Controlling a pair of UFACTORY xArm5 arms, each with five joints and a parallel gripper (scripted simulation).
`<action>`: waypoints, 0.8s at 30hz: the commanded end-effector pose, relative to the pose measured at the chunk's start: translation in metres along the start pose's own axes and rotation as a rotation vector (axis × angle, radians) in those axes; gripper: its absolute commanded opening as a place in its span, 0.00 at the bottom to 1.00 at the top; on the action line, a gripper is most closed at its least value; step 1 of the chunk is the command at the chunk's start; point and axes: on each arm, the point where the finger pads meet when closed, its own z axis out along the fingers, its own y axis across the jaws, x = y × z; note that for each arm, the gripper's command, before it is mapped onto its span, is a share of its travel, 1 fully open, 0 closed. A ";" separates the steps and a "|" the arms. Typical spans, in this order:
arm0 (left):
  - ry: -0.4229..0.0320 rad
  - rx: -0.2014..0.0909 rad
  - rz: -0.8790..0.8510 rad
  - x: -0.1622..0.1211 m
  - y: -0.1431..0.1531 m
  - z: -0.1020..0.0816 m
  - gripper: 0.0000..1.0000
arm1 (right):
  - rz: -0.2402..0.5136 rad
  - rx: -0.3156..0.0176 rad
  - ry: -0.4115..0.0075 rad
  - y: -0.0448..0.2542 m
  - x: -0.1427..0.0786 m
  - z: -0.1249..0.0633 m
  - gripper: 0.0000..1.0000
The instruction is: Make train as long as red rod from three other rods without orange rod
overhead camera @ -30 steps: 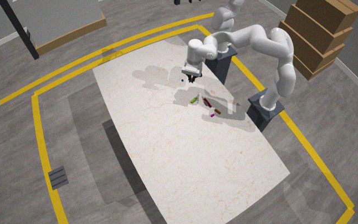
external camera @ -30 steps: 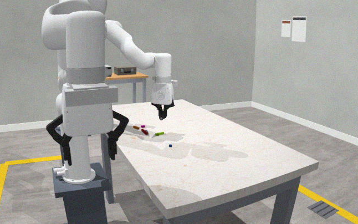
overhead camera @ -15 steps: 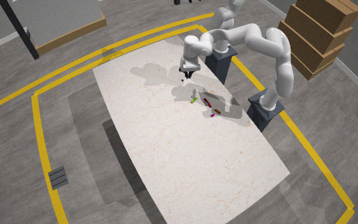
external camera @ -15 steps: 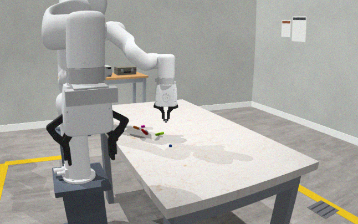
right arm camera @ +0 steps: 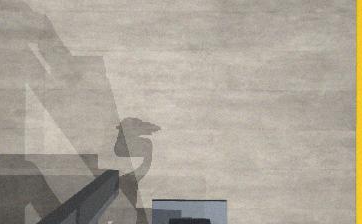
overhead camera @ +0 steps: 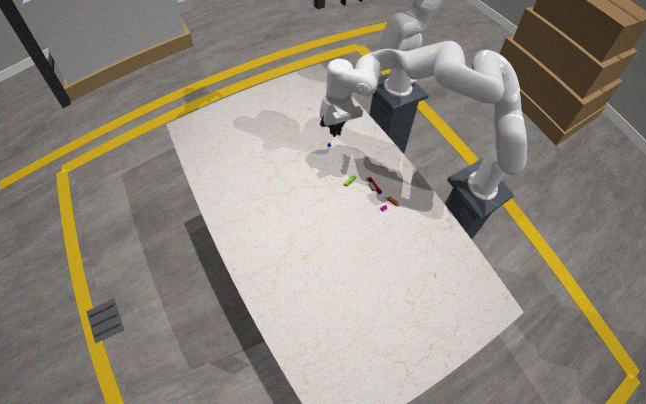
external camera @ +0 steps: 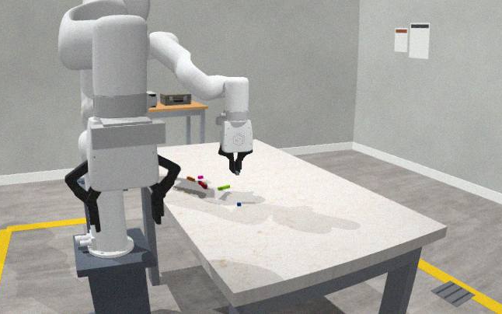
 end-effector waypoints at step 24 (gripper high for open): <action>-0.001 -0.001 -0.029 -0.003 0.001 0.013 0.06 | 0.000 0.000 0.004 0.000 0.001 -0.001 1.00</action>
